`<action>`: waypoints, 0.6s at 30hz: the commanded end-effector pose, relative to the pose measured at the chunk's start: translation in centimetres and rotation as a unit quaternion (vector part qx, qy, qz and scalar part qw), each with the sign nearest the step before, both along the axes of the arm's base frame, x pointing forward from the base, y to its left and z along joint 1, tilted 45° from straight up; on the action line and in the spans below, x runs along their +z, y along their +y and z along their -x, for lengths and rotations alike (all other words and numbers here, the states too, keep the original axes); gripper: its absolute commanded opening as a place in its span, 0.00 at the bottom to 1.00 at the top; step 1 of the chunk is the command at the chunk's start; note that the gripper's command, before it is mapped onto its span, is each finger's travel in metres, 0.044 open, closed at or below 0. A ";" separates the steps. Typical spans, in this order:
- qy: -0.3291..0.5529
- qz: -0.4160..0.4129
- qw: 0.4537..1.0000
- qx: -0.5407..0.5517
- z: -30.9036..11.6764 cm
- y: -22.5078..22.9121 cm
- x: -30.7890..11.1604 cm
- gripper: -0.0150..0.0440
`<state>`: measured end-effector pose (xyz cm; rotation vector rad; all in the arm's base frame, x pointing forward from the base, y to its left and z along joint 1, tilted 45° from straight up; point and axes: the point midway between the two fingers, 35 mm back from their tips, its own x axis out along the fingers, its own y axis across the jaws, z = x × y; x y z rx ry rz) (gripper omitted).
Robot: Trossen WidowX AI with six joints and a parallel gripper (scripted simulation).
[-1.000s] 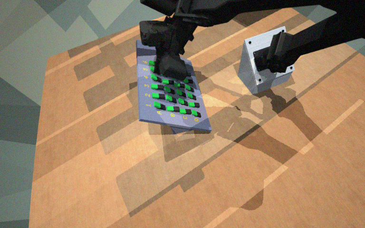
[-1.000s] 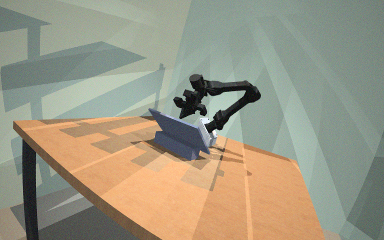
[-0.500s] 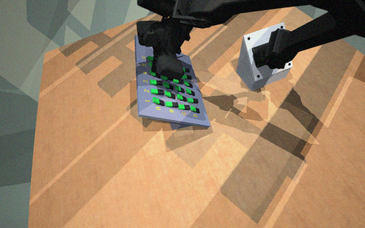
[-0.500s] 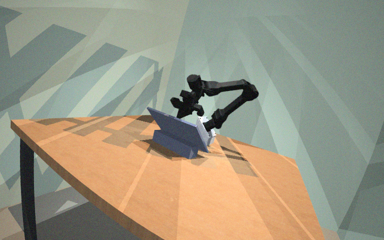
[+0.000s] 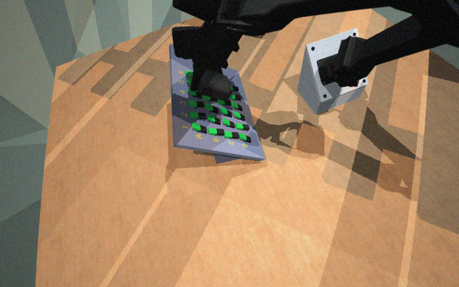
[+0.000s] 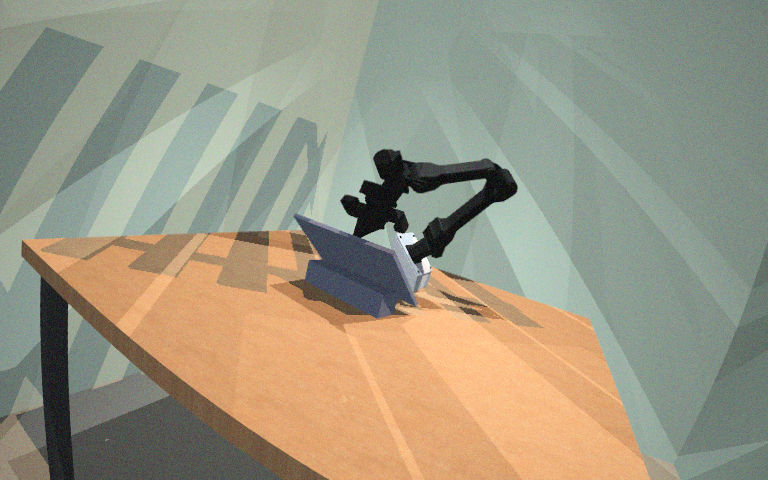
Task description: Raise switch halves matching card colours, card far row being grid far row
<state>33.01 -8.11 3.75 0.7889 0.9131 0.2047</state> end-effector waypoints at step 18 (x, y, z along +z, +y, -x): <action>0.003 -0.001 1.000 -0.003 -0.1 0.1 -0.3 0.25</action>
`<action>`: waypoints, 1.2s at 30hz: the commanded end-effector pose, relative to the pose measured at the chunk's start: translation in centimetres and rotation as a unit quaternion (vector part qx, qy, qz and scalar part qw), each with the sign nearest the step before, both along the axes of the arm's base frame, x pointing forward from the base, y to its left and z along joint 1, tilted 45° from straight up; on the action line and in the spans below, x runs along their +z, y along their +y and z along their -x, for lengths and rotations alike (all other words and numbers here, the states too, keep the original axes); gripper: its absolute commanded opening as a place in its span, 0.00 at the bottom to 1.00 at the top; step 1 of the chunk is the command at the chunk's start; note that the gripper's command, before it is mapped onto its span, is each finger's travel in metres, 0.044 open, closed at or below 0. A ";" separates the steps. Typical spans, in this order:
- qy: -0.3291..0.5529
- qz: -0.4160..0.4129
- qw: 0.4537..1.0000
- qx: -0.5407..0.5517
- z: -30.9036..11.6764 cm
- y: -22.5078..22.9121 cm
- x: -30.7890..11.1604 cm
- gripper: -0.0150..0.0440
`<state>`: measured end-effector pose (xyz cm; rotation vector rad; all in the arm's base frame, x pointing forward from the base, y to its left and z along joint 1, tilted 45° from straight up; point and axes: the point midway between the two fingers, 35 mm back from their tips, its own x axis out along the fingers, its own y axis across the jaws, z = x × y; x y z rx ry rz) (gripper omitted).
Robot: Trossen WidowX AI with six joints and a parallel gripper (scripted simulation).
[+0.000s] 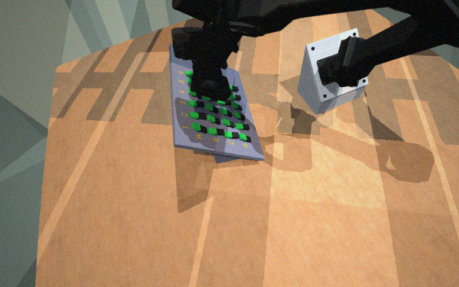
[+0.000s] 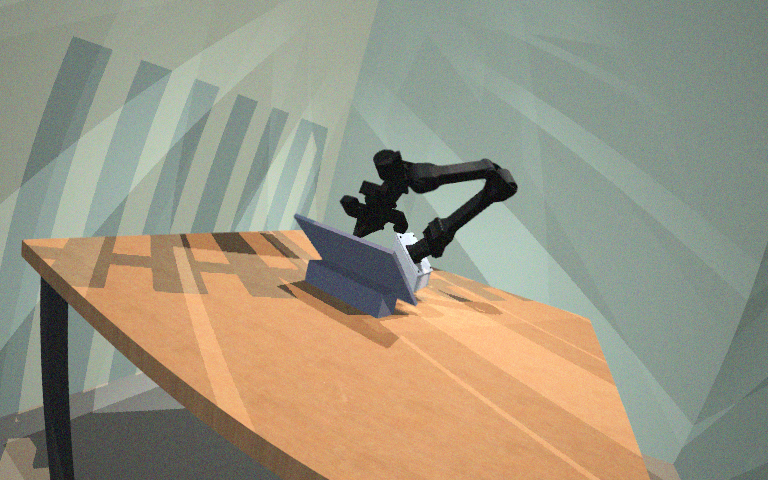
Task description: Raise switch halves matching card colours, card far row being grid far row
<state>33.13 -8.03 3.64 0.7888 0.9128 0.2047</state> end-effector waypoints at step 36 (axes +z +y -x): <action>-0.004 0.002 1.000 -0.012 4.0 -2.8 3.6 0.25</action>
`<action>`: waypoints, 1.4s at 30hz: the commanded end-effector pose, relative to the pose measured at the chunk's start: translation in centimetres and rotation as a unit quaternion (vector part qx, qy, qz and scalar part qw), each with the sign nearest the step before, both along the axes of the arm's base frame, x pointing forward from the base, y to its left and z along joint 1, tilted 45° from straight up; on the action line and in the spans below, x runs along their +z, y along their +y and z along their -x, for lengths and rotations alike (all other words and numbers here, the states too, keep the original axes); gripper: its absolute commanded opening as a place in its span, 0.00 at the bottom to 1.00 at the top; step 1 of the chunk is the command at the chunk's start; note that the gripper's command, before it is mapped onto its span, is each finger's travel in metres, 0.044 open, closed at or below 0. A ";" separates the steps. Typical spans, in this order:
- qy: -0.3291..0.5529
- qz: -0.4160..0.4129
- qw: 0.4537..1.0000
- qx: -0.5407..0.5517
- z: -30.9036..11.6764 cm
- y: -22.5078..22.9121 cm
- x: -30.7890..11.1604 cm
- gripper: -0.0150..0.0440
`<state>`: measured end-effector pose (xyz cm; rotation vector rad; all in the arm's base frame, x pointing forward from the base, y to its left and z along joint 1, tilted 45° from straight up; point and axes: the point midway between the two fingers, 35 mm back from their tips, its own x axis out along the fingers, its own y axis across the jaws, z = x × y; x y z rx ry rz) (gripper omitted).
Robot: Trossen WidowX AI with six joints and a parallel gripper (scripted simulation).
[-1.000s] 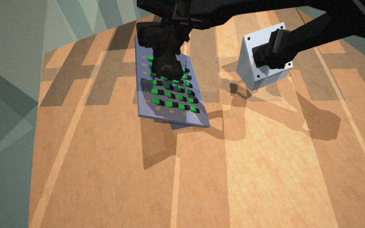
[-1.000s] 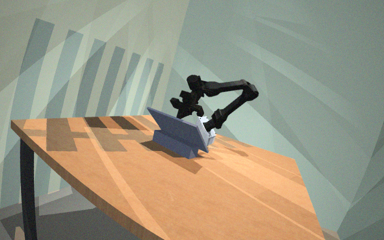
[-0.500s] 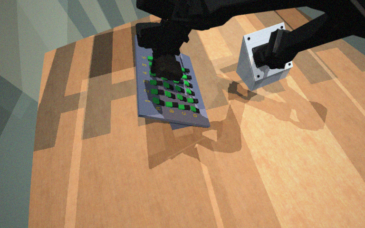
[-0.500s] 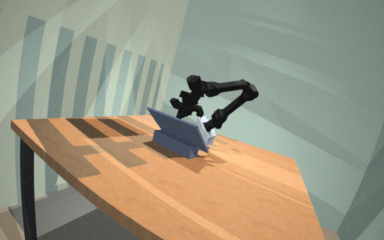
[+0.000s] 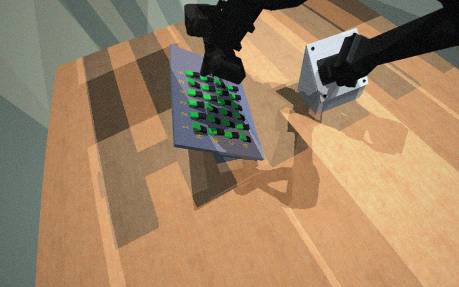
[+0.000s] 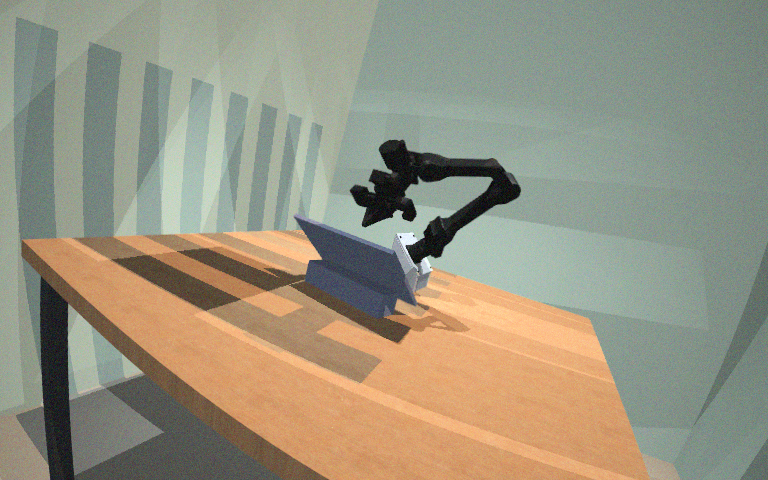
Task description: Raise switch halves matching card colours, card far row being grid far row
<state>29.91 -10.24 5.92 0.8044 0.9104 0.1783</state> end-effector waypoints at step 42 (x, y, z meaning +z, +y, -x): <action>0.000 -0.001 1.000 0.011 -0.6 6.7 -1.5 0.25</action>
